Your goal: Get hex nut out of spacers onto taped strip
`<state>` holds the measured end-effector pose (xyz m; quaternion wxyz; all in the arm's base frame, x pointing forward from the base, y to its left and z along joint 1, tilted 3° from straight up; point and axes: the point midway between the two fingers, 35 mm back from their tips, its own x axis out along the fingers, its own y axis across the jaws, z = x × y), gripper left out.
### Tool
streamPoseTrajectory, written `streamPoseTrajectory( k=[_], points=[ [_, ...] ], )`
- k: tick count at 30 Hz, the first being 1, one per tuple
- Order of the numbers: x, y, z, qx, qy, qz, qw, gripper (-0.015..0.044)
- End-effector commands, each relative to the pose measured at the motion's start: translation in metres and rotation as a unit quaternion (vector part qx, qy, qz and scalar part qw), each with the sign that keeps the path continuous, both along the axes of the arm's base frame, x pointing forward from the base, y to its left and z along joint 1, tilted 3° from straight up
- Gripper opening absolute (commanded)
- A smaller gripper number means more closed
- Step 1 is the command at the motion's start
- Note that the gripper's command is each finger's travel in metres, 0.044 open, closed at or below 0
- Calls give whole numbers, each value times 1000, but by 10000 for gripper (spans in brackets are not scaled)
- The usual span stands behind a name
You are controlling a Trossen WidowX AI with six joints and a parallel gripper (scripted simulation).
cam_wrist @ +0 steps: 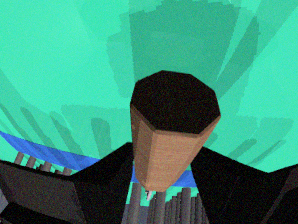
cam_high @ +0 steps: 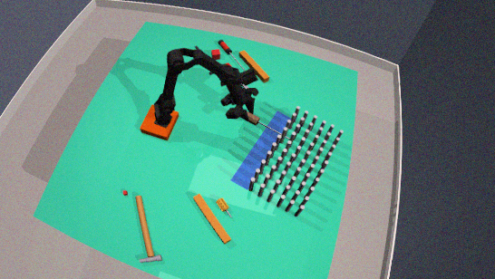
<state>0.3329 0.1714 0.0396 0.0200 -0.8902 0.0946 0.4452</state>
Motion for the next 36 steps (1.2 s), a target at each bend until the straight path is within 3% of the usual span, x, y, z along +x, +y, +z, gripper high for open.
streamPoseTrajectory(
  k=[1,36],
  points=[
    [-5,-1,0,-1,0,-2,1000,0],
    [-37,5,-2,0,1,-2,1000,0]
  ],
)
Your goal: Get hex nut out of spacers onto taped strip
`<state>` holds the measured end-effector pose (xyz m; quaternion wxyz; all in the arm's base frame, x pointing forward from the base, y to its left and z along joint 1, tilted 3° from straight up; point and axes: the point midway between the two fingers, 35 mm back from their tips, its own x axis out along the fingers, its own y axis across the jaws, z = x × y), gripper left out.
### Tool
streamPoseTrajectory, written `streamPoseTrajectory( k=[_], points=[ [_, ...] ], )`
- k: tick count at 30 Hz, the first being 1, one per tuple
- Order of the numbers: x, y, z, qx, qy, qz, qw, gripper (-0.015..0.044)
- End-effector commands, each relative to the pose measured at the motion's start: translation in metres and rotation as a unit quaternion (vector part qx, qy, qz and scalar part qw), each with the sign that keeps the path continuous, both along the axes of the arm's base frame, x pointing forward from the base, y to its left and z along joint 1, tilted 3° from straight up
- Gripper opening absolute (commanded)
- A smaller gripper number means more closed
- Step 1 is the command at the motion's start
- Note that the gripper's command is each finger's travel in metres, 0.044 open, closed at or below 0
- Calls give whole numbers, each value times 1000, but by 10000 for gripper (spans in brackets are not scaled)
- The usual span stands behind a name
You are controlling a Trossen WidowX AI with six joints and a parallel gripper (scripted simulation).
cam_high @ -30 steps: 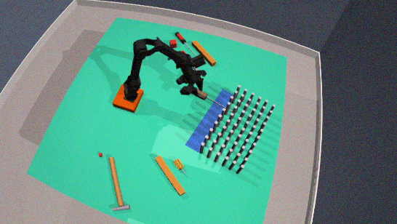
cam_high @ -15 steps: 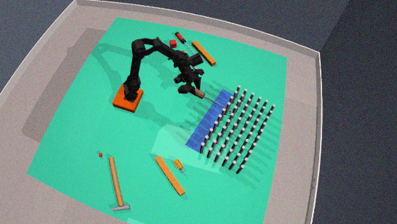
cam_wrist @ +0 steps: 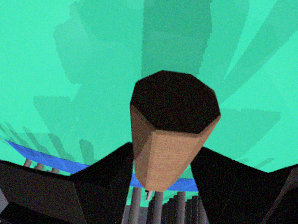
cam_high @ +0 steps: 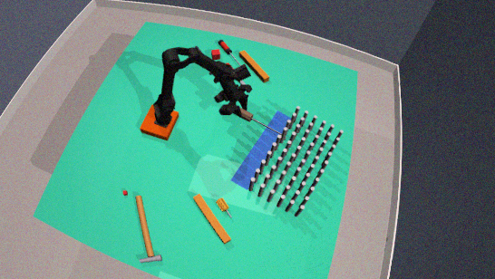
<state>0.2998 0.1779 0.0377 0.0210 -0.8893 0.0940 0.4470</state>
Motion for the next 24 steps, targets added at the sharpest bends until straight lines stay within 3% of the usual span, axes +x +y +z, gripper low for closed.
streamPoseTrajectory(
  k=[1,24],
  points=[
    [-5,-1,0,-2,-1,-2,1000,0],
    [-24,2,-1,-1,0,-2,1000,0]
  ],
)
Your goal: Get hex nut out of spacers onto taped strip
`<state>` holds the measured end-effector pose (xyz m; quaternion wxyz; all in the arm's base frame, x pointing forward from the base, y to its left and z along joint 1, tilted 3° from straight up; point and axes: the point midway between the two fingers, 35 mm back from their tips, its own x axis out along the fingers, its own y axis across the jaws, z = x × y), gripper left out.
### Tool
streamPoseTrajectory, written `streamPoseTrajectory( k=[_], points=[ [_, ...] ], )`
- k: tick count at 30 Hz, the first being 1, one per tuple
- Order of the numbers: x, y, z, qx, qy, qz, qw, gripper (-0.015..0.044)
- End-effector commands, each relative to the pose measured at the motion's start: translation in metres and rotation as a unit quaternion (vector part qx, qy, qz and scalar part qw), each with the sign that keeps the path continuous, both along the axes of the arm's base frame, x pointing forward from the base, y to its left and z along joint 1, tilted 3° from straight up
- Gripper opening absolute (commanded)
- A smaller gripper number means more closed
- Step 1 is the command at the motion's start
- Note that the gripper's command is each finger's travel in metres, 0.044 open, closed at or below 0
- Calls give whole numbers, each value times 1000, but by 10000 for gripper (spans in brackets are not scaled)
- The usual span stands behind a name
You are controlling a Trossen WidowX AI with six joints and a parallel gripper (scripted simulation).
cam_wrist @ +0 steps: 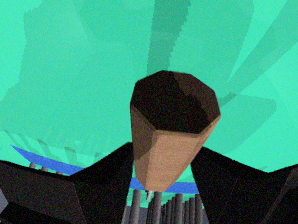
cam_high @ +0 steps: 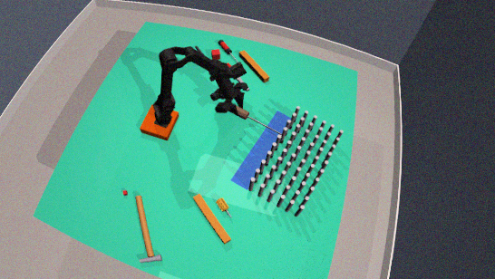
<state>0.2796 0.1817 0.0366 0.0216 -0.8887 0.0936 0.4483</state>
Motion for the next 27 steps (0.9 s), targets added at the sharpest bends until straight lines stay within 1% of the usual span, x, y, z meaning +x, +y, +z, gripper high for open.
streamPoseTrajectory(
  k=[1,27],
  points=[
    [-4,-1,0,-2,-1,-2,1000,0],
    [-3,0,18,-1,-2,-2,1000,0]
  ],
)
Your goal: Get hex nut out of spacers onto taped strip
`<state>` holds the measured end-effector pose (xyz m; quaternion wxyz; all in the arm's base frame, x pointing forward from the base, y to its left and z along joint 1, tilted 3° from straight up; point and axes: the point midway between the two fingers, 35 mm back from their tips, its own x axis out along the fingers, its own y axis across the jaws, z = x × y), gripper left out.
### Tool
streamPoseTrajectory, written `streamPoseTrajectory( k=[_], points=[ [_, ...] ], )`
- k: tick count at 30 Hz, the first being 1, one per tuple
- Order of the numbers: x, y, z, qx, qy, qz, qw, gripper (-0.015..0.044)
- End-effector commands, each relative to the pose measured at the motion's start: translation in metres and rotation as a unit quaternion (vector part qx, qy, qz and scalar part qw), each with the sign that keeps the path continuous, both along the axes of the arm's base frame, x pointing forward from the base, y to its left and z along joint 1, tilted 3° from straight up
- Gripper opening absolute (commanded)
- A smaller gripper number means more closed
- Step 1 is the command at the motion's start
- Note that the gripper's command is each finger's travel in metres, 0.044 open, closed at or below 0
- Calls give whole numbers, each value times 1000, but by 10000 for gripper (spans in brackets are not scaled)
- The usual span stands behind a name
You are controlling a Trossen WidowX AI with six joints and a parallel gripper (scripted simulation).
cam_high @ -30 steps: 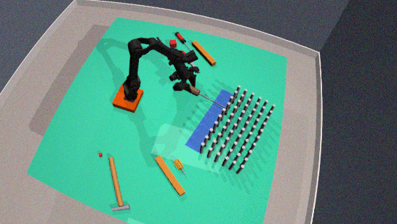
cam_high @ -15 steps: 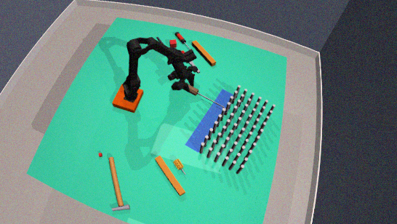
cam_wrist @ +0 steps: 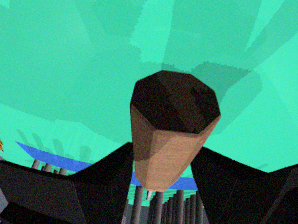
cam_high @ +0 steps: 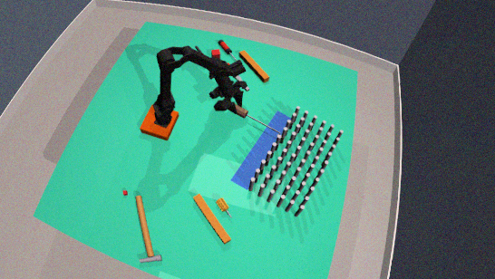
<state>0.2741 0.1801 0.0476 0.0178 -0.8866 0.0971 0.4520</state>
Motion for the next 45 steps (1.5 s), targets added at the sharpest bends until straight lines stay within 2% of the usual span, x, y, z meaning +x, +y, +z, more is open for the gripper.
streamPoseTrajectory(
  k=[1,7,16,20,45],
  points=[
    [3,2,8,4,-7,0,1000,0],
    [-2,3,11,4,-6,1,1000,0],
    [-40,6,14,4,-4,0,1000,0],
    [-40,7,19,4,-4,-1,1000,0],
    [-38,6,143,6,-5,0,1000,0]
  ],
)
